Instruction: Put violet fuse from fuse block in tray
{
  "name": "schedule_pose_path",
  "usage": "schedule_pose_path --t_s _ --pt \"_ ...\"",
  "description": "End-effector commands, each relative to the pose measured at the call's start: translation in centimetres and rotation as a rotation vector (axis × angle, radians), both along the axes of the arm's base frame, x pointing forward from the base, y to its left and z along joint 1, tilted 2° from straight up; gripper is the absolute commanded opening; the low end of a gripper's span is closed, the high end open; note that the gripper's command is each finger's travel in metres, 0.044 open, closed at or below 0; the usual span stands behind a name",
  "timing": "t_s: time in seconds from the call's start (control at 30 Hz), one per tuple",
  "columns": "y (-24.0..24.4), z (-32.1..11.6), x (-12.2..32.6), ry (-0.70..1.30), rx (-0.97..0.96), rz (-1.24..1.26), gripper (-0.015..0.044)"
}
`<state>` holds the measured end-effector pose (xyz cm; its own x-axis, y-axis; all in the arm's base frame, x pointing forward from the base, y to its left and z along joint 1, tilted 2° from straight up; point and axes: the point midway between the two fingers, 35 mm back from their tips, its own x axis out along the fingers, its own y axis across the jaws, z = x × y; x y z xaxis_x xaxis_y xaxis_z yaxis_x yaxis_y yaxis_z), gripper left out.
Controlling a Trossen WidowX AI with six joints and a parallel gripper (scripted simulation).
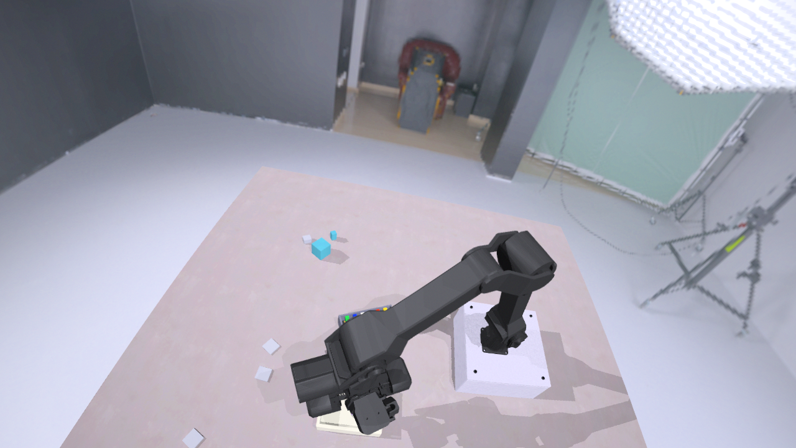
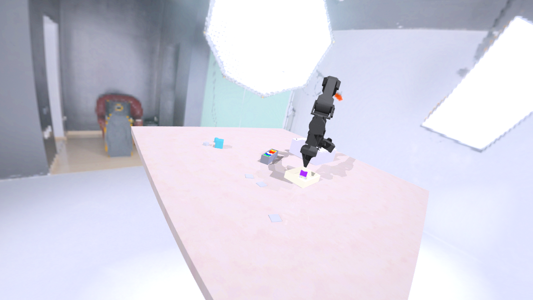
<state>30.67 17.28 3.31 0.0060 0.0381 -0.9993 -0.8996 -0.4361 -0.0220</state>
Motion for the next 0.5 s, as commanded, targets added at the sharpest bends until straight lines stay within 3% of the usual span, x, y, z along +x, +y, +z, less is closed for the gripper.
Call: schedule_pose_path --t_s 0.0,0.47 --pt "0.03 2.46 0.33 -0.022 0.007 -0.005 0.033" --pt "0.08 2.24 0.24 -0.018 0.01 -0.001 0.033"
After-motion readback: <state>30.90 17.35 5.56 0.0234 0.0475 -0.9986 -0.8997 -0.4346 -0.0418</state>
